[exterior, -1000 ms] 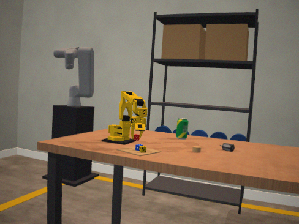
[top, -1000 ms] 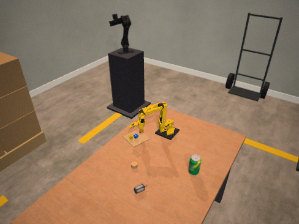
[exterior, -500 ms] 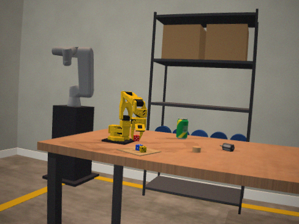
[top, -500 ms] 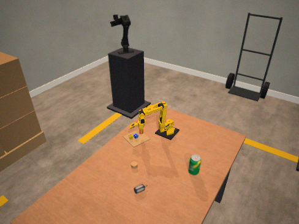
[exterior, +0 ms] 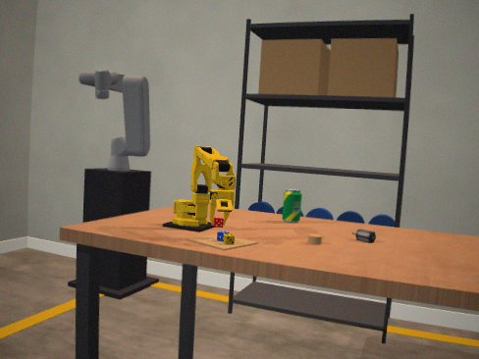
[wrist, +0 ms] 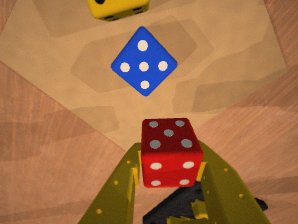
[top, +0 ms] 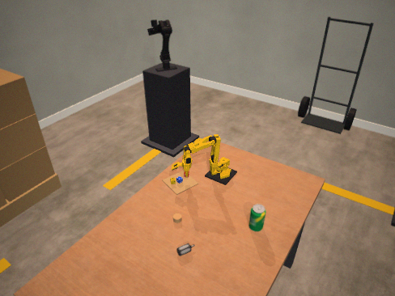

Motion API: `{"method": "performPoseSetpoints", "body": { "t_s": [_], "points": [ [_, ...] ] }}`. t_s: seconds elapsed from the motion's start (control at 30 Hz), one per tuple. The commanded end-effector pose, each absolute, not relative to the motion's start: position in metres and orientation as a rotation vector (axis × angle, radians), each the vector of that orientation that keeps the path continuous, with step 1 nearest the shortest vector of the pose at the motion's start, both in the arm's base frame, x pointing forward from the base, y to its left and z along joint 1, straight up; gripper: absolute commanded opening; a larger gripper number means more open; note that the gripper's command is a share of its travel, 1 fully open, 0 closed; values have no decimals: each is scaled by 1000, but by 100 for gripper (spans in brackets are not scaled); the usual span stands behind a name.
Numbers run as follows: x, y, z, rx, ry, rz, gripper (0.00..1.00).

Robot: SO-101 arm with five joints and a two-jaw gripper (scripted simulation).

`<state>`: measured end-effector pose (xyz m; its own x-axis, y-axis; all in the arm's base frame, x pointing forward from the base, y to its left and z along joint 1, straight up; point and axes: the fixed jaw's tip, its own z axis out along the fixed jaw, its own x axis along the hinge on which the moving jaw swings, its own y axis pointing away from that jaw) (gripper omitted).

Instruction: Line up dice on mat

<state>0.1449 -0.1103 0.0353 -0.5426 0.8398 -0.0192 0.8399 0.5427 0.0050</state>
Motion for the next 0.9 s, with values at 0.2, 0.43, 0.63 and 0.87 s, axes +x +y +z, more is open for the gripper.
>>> {"method": "performPoseSetpoints", "body": {
  "t_s": [0.2,0.43,0.63,0.87],
  "points": [
    [143,-110,28,1511,2744,-3,0],
    [143,-110,27,1511,2744,-3,0],
    [143,-110,23,1511,2744,-3,0],
    [143,-110,22,1511,2744,-3,0]
  ]
}}
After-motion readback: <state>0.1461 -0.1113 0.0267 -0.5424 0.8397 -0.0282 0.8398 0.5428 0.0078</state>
